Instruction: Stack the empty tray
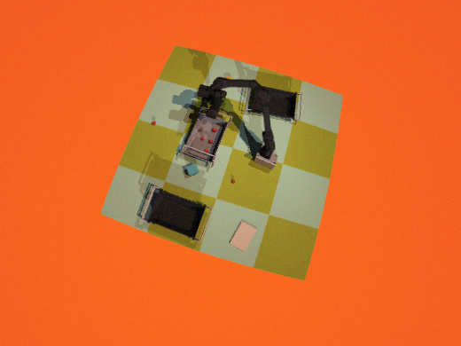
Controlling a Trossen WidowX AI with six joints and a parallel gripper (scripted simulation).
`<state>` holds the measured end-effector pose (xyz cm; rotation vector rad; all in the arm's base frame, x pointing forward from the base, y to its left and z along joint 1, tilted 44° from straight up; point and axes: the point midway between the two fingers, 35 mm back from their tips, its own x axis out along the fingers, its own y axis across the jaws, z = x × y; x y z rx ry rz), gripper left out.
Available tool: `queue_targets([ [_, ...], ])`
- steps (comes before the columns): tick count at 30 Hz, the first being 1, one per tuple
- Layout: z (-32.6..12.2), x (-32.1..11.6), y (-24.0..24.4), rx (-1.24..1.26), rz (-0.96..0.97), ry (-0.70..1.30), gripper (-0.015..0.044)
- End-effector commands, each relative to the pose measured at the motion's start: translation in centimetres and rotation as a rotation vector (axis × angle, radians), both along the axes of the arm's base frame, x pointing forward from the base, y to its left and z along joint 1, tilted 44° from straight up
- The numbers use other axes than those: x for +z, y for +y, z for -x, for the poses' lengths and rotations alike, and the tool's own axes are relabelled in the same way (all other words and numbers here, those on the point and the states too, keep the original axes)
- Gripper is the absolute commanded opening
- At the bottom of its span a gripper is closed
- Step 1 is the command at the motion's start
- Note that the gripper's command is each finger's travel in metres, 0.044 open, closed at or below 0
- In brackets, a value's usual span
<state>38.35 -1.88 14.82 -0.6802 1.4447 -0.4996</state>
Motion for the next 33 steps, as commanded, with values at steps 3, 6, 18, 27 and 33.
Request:
queue_targets([
  [3,-0.1,-1.5,-1.6,0.003,0.007,0.005,0.0081],
  [6,-0.2,-2.2,-2.3,0.003,0.008,0.005,0.0081],
  [18,-0.1,-3.0,-2.5,0.003,0.009,0.005,0.0081],
  [27,0.3,-2.8,0.5,0.003,0.007,0.006,0.0081],
  [33,0.5,-3.5,1.7,0.003,0.007,0.006,0.0081],
])
